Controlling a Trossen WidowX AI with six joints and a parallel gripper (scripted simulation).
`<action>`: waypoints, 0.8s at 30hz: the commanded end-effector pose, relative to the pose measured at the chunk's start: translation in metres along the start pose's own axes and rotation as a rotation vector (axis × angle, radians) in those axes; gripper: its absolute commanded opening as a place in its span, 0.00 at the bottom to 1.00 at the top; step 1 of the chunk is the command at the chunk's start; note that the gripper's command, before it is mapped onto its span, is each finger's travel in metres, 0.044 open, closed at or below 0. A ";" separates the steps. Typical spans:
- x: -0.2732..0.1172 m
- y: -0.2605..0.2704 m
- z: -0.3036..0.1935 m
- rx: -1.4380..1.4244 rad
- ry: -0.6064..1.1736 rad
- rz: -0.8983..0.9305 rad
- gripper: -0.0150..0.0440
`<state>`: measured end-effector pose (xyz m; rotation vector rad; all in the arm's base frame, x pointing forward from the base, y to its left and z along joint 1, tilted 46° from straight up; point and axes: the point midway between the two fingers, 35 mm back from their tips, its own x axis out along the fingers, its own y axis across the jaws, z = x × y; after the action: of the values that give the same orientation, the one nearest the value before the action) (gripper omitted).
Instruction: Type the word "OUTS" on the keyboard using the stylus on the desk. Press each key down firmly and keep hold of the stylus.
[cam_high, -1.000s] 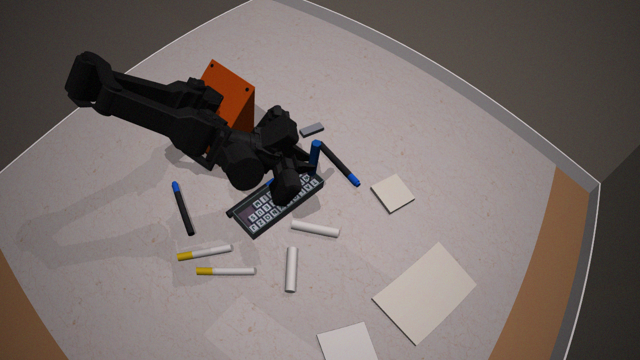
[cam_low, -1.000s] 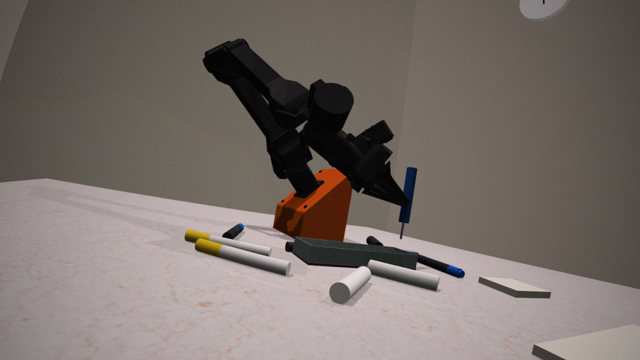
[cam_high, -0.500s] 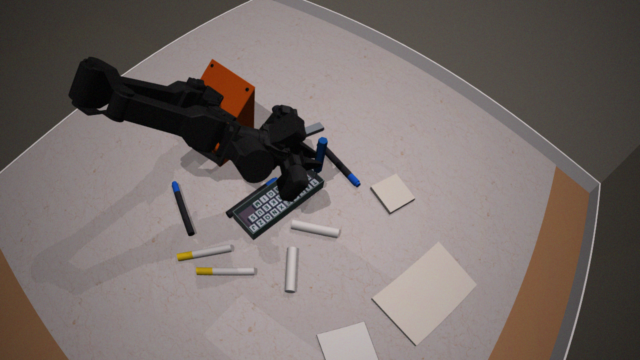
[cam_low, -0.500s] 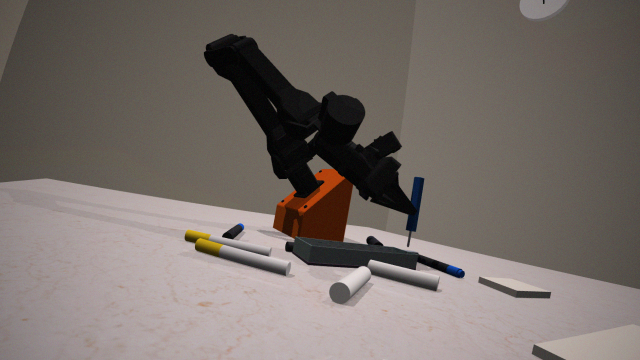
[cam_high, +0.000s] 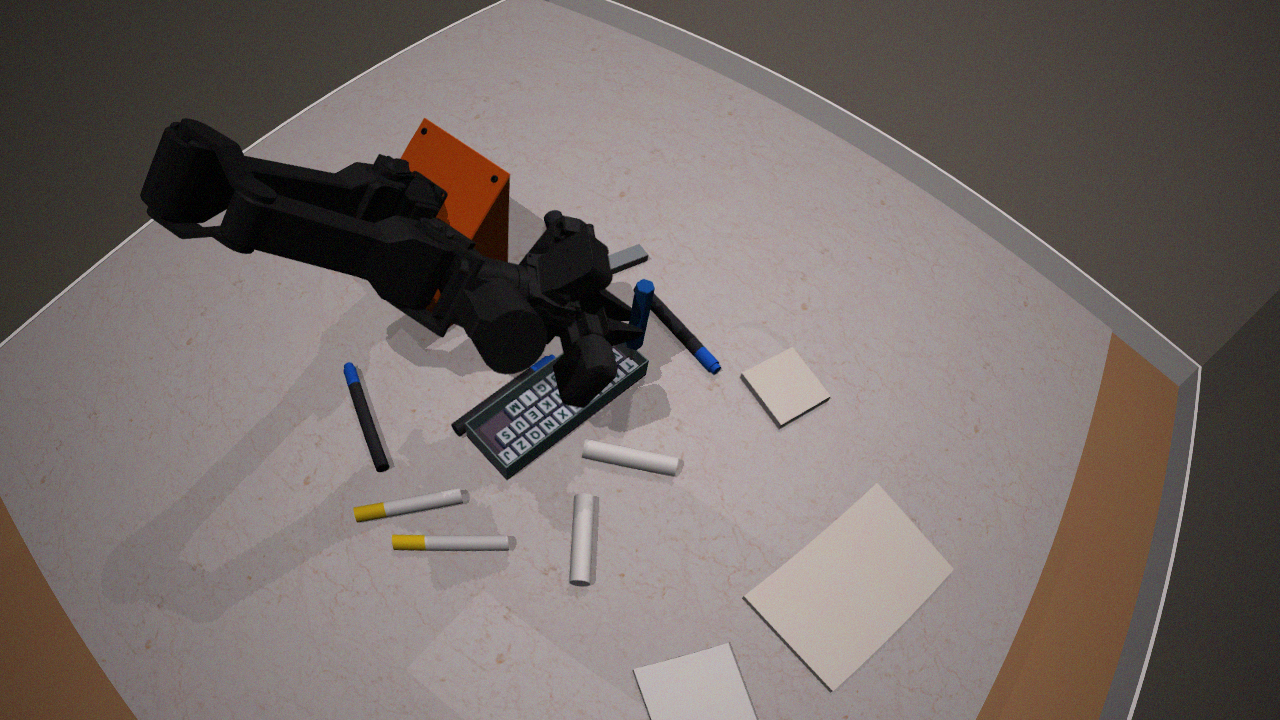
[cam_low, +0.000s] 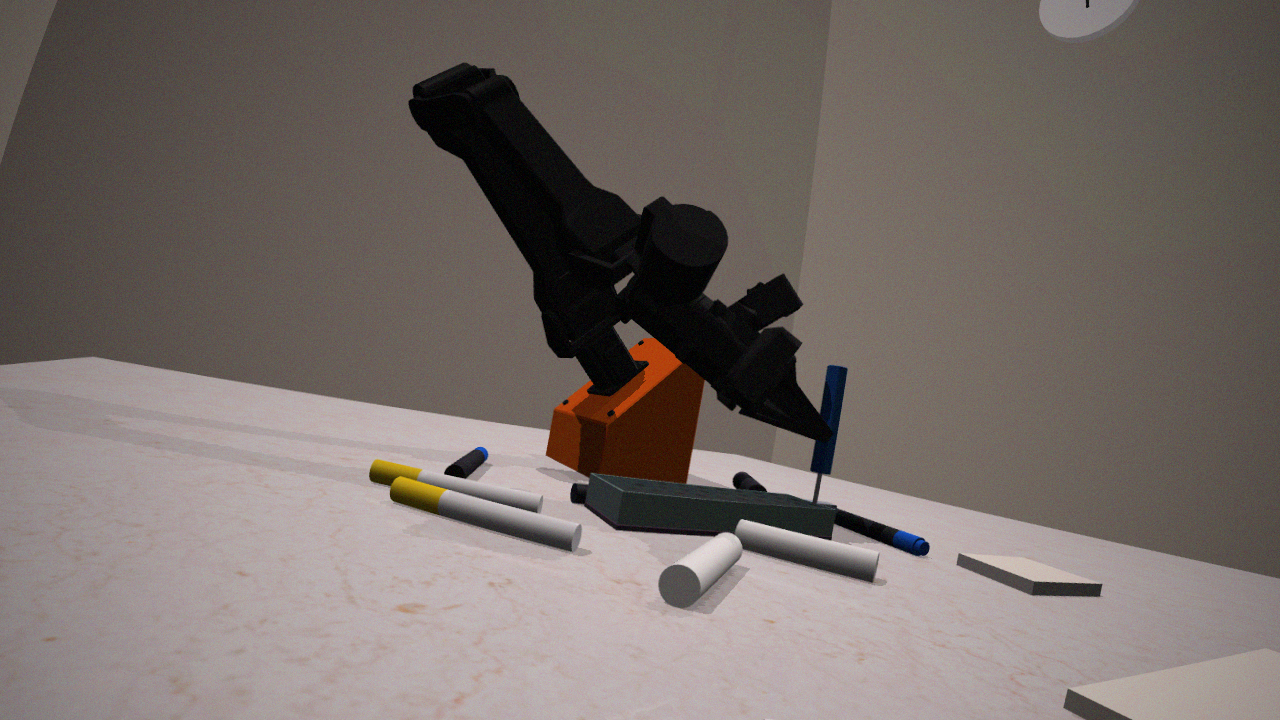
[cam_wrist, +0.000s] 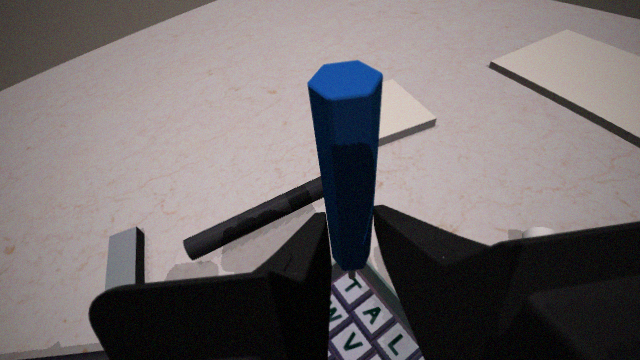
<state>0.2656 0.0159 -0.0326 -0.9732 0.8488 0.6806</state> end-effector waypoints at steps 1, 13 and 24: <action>0.002 0.001 -0.002 -0.002 -0.003 0.004 0.39; 0.006 0.001 -0.009 -0.002 -0.003 0.004 0.39; 0.008 0.001 -0.013 -0.002 -0.003 0.004 0.39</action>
<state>0.2651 0.0062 -0.0423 -0.9729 0.8492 0.6819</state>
